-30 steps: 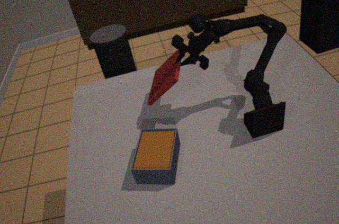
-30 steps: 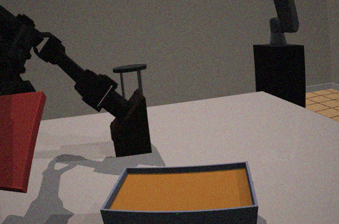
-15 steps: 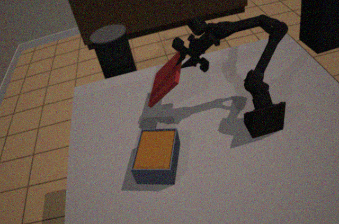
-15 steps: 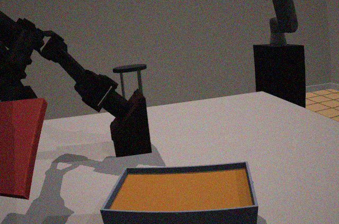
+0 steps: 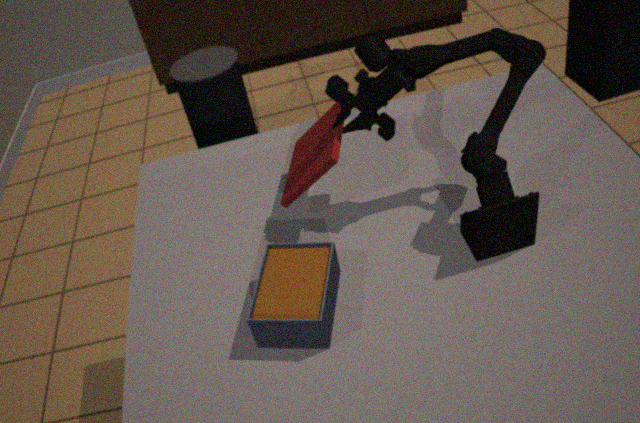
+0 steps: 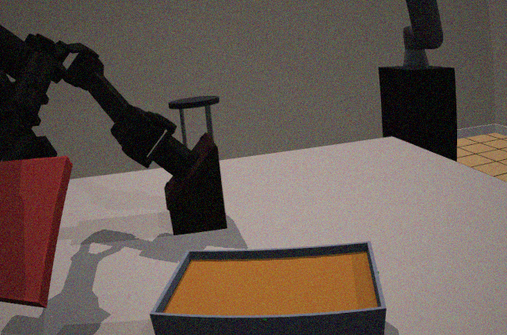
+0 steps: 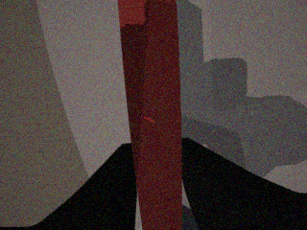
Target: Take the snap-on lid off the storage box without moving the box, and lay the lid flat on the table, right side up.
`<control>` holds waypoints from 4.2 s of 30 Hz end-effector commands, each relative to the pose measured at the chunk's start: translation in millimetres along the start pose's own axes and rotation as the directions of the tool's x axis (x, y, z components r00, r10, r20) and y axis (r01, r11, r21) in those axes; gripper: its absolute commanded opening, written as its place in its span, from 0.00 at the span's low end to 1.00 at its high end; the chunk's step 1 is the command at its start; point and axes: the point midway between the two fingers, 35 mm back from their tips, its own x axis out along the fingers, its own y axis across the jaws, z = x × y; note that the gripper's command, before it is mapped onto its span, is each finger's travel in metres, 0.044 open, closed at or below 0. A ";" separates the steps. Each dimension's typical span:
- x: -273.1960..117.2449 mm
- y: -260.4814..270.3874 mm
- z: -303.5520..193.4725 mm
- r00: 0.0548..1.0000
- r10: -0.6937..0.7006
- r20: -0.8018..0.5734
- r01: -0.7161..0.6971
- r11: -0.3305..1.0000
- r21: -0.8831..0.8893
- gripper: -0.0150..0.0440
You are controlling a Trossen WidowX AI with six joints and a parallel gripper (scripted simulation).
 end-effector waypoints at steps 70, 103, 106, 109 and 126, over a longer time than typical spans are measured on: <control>37.1 -41.9 0.3 1.000 0.014 -0.002 -0.014 1.000 0.000 0.25; 54.2 -61.7 0.4 1.000 0.015 -0.001 -0.015 1.000 -0.001 0.25; 55.8 -63.5 0.4 1.000 0.015 -0.001 -0.015 1.000 -0.001 0.25; 57.3 -65.4 0.4 1.000 0.015 0.000 -0.015 1.000 -0.002 0.25; 66.2 -75.6 0.4 1.000 0.015 0.000 -0.015 1.000 -0.002 0.25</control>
